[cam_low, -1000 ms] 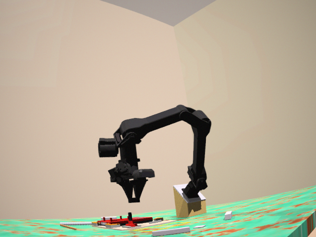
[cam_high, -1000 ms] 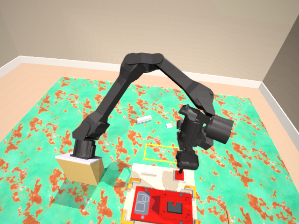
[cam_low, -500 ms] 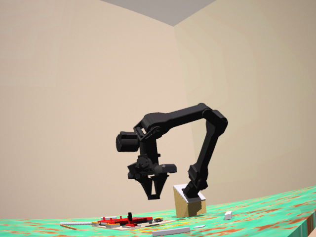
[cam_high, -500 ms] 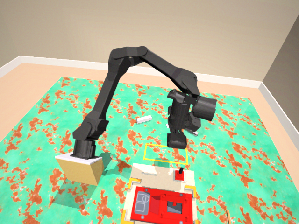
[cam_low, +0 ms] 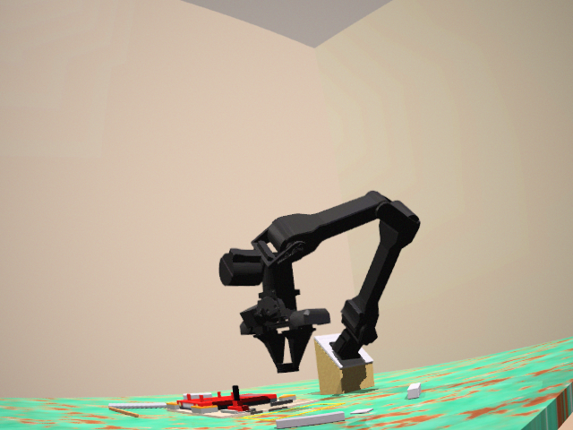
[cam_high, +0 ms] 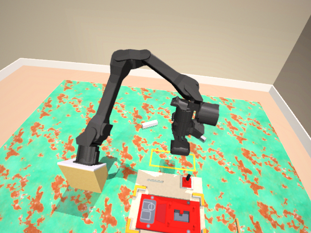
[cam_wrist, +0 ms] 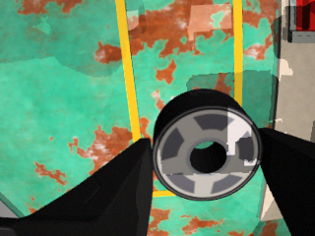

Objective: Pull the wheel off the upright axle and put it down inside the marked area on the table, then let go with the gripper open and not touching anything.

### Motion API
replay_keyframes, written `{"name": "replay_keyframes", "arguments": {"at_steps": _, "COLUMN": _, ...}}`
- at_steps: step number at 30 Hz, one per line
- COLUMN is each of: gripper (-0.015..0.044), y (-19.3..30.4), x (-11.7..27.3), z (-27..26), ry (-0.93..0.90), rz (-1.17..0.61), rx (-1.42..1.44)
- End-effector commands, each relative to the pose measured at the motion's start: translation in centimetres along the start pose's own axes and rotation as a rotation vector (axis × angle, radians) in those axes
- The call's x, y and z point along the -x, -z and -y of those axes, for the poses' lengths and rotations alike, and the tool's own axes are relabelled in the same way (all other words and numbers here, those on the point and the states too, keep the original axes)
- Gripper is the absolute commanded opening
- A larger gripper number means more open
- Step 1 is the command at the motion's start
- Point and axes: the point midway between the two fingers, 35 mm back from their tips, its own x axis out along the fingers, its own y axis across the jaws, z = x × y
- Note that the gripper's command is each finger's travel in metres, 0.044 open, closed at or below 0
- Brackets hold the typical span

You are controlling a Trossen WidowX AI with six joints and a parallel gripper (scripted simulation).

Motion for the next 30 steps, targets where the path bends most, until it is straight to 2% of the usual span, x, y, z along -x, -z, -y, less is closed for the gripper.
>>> {"name": "replay_keyframes", "arguments": {"at_steps": 1, "gripper": 0.0, "y": 0.1, "x": -1.2, "z": 0.1, "ry": -0.002, "rz": -0.006, "rx": -0.011}}
{"name": "replay_keyframes", "arguments": {"at_steps": 14, "gripper": 0.0, "y": 0.2, "x": -7.7, "z": 0.0, "ry": -0.006, "rz": -0.005, "rx": -0.01}}
{"name": "replay_keyframes", "arguments": {"at_steps": 19, "gripper": 0.0, "y": 0.4, "x": -8.4, "z": -0.1, "ry": -0.009, "rz": -0.005, "rx": -0.01}}
{"name": "replay_keyframes", "arguments": {"at_steps": 30, "gripper": 0.0289, "y": 0.1, "x": -7.8, "z": -0.2, "ry": -0.005, "rz": -0.004, "rx": 0.001}}
